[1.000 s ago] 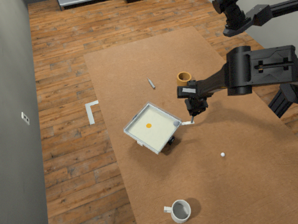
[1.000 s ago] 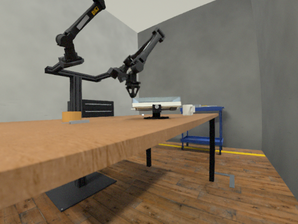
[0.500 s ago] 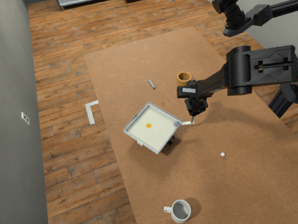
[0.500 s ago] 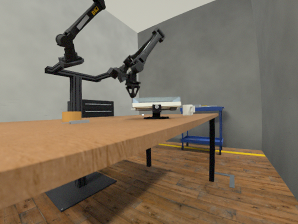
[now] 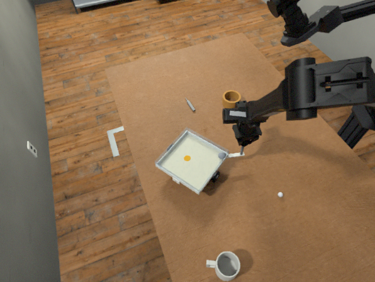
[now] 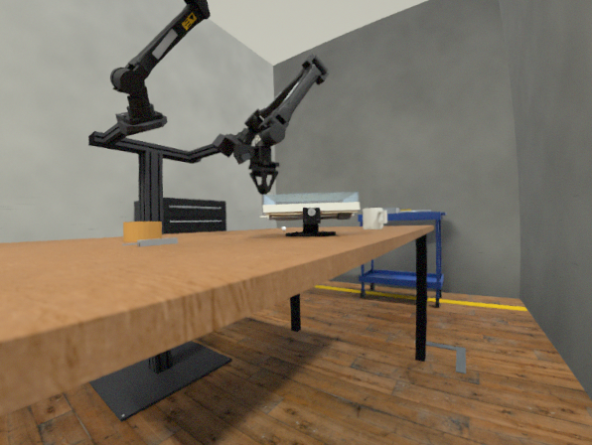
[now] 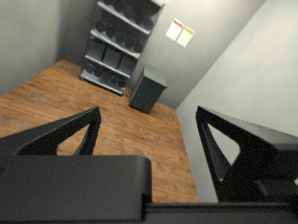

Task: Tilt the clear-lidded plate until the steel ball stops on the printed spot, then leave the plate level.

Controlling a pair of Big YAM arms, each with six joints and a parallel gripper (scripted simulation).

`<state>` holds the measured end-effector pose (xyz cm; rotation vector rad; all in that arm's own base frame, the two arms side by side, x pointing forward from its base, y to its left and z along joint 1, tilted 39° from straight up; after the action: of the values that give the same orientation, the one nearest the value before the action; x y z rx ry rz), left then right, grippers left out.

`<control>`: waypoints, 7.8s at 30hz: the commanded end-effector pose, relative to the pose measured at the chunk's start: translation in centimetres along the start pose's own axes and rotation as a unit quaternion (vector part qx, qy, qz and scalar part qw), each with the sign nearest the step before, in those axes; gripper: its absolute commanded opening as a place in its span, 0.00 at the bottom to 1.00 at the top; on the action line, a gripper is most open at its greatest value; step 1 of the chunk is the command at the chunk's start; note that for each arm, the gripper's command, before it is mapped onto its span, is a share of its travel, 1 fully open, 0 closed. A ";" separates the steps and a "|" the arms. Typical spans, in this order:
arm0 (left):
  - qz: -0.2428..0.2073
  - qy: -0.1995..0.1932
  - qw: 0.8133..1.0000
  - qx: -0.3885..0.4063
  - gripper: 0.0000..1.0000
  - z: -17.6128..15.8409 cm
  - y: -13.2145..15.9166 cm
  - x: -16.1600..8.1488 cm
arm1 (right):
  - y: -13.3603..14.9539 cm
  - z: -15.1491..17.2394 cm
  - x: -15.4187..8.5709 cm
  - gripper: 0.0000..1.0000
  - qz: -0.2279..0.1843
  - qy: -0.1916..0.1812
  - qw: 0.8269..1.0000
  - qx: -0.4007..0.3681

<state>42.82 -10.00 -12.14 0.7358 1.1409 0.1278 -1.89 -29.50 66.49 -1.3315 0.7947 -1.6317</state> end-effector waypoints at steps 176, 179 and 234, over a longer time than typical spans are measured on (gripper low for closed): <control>-0.007 -0.020 1.000 0.001 0.00 1.6 -1.1 -1.4 | -2.1 0.2 0.4 1.00 -0.020 -0.001 1.000 -0.006; -0.007 -0.022 1.000 -0.001 0.00 1.7 -1.0 -1.6 | -2.1 0.2 0.4 1.00 -0.020 -0.001 1.000 -0.006; -0.004 -0.020 1.000 0.012 0.00 0.7 -0.6 -0.5 | -2.1 0.2 0.4 1.00 -0.020 -0.001 1.000 -0.006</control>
<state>42.81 -9.85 -12.10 0.7317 1.1376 0.1130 -1.89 -29.50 66.49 -1.3315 0.7947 -1.6317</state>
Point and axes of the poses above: on each arm, the point where the finger pads meet when closed, its own x axis out along the fingers, its own z axis across the jaws, y = z × x, the point moved 3 cm from there along -x, back along the fingers, and after that the axes turned 14 degrees about x, right-handed, at the moved point
